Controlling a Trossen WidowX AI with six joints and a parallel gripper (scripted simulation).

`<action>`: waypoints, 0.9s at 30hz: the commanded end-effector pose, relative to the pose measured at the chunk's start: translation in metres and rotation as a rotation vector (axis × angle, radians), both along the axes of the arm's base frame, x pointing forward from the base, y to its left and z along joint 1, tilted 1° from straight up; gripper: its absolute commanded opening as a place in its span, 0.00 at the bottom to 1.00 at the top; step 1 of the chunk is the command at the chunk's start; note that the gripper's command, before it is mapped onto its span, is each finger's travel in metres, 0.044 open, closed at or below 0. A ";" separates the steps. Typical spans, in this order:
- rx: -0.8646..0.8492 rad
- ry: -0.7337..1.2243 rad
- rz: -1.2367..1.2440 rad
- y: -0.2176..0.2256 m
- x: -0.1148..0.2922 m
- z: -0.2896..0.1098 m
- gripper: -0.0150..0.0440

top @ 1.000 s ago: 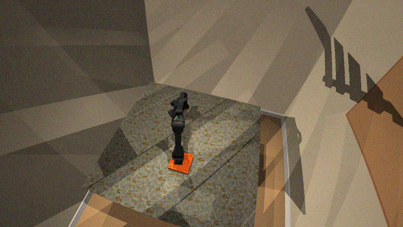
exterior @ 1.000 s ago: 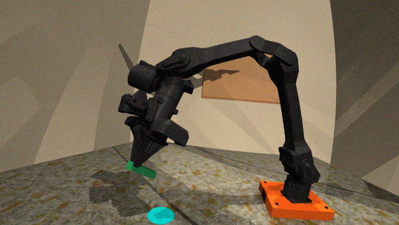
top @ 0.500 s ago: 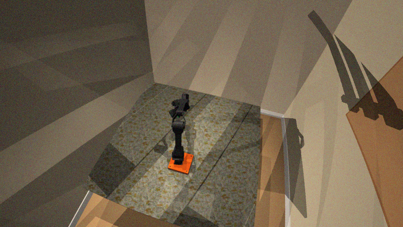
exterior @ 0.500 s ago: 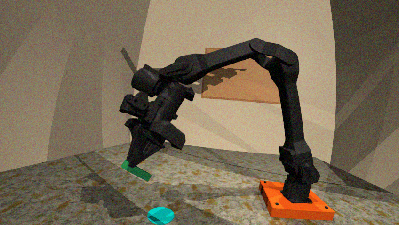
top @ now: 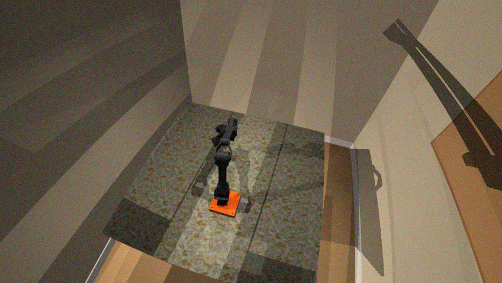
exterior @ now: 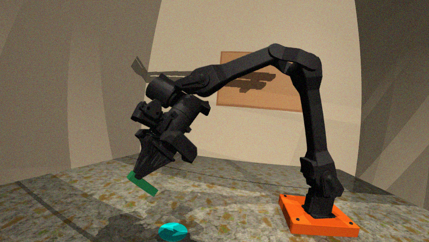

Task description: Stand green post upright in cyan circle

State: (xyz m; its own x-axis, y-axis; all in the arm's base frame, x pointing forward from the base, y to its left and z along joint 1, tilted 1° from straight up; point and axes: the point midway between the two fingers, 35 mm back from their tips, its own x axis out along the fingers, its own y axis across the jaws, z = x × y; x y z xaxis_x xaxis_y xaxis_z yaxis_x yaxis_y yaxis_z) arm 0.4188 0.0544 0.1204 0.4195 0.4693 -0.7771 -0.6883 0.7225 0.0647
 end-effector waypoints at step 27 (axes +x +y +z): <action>0.159 -0.116 -0.020 -0.006 0.002 -0.002 0.29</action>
State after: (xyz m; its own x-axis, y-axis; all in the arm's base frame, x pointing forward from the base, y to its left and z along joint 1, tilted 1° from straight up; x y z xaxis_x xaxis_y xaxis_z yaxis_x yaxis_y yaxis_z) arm 0.4232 0.0484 0.1210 0.5105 0.5615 -0.6512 -0.6844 0.7238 0.0875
